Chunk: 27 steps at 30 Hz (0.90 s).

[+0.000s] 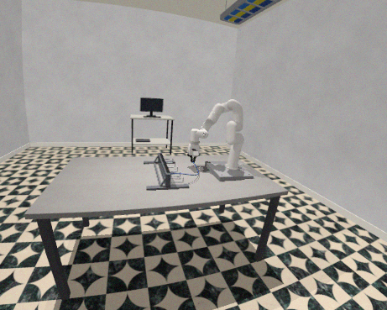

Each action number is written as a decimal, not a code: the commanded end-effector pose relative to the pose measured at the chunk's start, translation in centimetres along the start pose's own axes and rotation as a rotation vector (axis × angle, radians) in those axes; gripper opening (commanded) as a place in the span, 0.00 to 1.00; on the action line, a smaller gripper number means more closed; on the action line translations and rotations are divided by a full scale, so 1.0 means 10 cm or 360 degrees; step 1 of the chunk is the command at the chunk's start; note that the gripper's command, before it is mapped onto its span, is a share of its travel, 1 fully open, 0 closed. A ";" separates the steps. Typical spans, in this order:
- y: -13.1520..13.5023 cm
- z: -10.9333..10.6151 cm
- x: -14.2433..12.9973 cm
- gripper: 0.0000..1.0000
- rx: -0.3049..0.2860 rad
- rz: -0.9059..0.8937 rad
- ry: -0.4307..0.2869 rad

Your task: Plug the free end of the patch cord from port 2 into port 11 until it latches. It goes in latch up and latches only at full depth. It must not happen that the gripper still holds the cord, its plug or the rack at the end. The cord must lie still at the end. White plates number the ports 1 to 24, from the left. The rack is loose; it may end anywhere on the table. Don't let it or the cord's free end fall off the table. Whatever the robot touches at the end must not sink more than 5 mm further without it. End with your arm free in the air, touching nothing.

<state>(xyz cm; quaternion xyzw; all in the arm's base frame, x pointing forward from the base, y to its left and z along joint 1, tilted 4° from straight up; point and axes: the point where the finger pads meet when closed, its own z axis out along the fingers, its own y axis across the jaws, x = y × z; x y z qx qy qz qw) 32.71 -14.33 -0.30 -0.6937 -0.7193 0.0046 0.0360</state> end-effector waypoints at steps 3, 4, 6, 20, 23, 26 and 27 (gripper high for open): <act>0.01 -0.12 -0.01 0.00 -0.0005 0.0000 0.0001; 0.01 -0.14 -0.01 0.00 -0.0005 0.0000 0.0001; 0.01 -0.16 -0.01 0.00 -0.0005 0.0000 0.0001; 0.01 -0.25 -0.01 0.00 -0.0005 0.0000 0.0001; 0.01 -0.25 -0.01 0.00 -0.0005 0.0000 0.0001; 0.01 -0.25 -0.01 0.00 -0.0005 0.0000 0.0001; 0.01 -0.25 -0.01 0.00 -0.0006 0.0000 0.0000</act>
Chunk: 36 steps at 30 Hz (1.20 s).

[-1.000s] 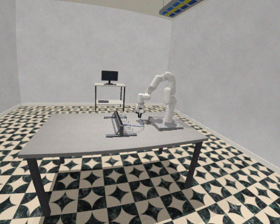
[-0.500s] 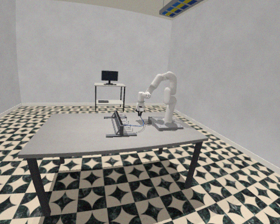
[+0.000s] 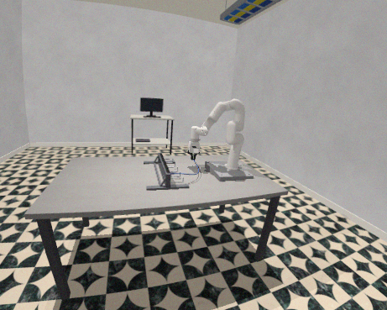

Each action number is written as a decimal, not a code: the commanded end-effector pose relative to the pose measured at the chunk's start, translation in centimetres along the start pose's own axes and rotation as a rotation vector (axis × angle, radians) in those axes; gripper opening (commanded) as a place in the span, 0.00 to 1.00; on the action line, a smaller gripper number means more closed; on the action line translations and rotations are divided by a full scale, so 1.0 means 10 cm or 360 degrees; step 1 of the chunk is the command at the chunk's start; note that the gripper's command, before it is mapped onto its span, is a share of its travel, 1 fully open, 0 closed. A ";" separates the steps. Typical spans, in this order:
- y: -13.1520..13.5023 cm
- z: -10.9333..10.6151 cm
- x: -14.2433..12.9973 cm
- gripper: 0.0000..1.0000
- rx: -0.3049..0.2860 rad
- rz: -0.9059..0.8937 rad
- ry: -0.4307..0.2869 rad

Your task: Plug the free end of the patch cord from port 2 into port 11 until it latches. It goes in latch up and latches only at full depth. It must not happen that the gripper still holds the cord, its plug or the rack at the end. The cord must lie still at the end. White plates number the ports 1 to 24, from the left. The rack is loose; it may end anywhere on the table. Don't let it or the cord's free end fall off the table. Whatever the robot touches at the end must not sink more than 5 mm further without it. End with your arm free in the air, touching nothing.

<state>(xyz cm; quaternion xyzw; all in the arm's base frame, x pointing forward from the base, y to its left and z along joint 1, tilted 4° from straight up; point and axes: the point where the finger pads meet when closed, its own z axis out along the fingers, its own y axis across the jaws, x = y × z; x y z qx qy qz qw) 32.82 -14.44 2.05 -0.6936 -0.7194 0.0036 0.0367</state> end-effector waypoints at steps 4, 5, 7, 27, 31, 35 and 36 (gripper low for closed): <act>0.01 -0.01 -0.01 0.00 -0.0005 0.0000 -0.0003; 0.01 -0.01 -0.01 0.00 -0.0006 0.0000 -0.0004; 0.01 -0.02 -0.01 0.00 -0.0006 0.0000 -0.0004; 0.08 -0.03 0.05 0.00 -0.0006 -0.0080 -0.0004; 0.13 -0.04 0.10 0.00 -0.0006 -0.0151 -0.0004; 0.20 -0.06 0.18 0.00 -0.0006 -0.0247 -0.0004; 0.22 -0.07 0.20 0.00 -0.0006 -0.0275 -0.0004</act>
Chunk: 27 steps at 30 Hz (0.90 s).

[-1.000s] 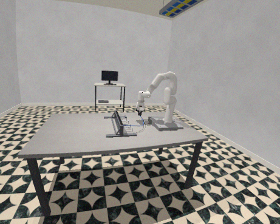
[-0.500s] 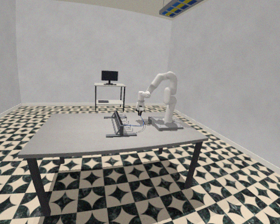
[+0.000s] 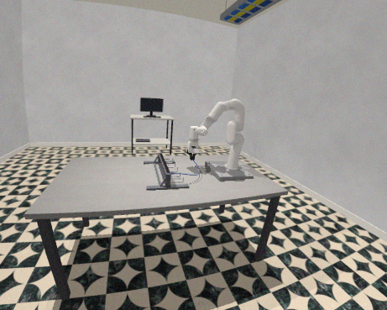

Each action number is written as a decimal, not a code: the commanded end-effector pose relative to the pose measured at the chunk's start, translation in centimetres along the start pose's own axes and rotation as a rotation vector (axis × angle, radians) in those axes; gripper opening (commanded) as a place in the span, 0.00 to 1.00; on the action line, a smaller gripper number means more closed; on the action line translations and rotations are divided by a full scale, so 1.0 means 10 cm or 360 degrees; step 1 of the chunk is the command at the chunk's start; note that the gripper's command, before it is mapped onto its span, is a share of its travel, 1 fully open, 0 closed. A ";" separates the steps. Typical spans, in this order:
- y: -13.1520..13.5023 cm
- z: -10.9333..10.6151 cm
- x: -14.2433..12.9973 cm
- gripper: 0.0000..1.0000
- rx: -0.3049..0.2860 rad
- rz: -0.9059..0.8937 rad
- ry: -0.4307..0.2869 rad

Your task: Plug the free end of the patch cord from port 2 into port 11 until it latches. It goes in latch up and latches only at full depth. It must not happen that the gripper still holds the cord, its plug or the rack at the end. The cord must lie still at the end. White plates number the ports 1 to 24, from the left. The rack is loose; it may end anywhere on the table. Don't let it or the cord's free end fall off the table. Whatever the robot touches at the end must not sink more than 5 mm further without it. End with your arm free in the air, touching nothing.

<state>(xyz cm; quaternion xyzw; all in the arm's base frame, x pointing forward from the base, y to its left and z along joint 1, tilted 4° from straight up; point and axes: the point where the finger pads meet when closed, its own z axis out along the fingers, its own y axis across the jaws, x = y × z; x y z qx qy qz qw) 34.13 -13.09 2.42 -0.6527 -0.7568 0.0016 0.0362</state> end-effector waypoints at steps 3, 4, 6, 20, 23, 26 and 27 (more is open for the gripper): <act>0.12 -0.03 0.07 0.00 -0.0004 -0.0127 -0.0002; 0.14 -0.04 0.09 0.00 -0.0004 -0.0158 -0.0002; 0.20 -0.05 0.14 0.00 -0.0004 -0.0223 -0.0002; 0.61 -0.14 0.45 0.00 -0.0002 -0.0718 0.0001; 0.72 -0.17 0.53 0.00 -0.0002 -0.0860 0.0001; 0.84 -0.20 0.63 0.00 -0.0001 -0.1005 0.0002; 0.88 -0.20 0.66 0.00 -0.0001 -0.1053 0.0002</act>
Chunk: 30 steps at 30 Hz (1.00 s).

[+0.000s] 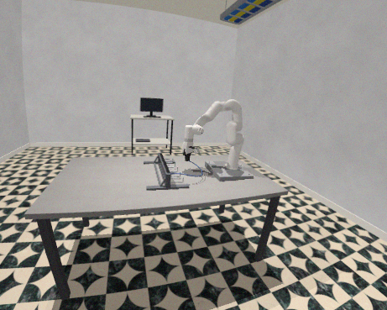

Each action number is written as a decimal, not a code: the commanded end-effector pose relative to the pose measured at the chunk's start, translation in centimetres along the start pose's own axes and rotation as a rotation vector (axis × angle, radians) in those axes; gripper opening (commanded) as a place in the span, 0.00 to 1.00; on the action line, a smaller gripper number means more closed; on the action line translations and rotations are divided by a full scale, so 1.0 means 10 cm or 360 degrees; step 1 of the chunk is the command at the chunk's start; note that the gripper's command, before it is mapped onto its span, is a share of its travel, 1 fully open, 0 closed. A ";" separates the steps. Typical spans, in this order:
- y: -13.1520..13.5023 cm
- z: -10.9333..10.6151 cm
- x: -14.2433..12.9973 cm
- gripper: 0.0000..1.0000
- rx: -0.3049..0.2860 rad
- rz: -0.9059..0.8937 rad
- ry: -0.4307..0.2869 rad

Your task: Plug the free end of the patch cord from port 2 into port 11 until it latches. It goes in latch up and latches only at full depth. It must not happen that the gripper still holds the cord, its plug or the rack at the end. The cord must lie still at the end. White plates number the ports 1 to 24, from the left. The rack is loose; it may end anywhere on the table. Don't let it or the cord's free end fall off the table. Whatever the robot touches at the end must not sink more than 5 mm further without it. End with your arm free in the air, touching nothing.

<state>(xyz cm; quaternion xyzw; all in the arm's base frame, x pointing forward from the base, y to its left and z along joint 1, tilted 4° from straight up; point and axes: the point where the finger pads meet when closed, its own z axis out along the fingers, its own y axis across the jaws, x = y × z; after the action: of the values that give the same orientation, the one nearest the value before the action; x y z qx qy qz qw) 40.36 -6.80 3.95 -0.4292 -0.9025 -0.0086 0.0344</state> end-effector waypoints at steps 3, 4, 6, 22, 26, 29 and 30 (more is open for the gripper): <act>0.37 -0.07 0.03 0.00 0.0001 -0.0347 0.0004; 0.42 -0.08 0.03 0.00 0.0001 -0.0395 0.0004; 0.52 -0.10 0.04 0.00 0.0002 -0.0490 0.0005; 1.11 -0.20 0.11 0.00 0.0003 -0.1067 0.0008; 1.18 -0.21 0.11 0.00 0.0003 -0.1131 0.0008; 1.26 -0.23 0.13 0.00 0.0003 -0.1215 0.0008; 1.29 -0.23 0.13 0.00 0.0003 -0.1241 0.0009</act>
<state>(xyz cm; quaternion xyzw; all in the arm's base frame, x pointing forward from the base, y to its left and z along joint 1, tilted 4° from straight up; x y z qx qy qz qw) 48.73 1.45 5.87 -0.0866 -0.9955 -0.0206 0.0309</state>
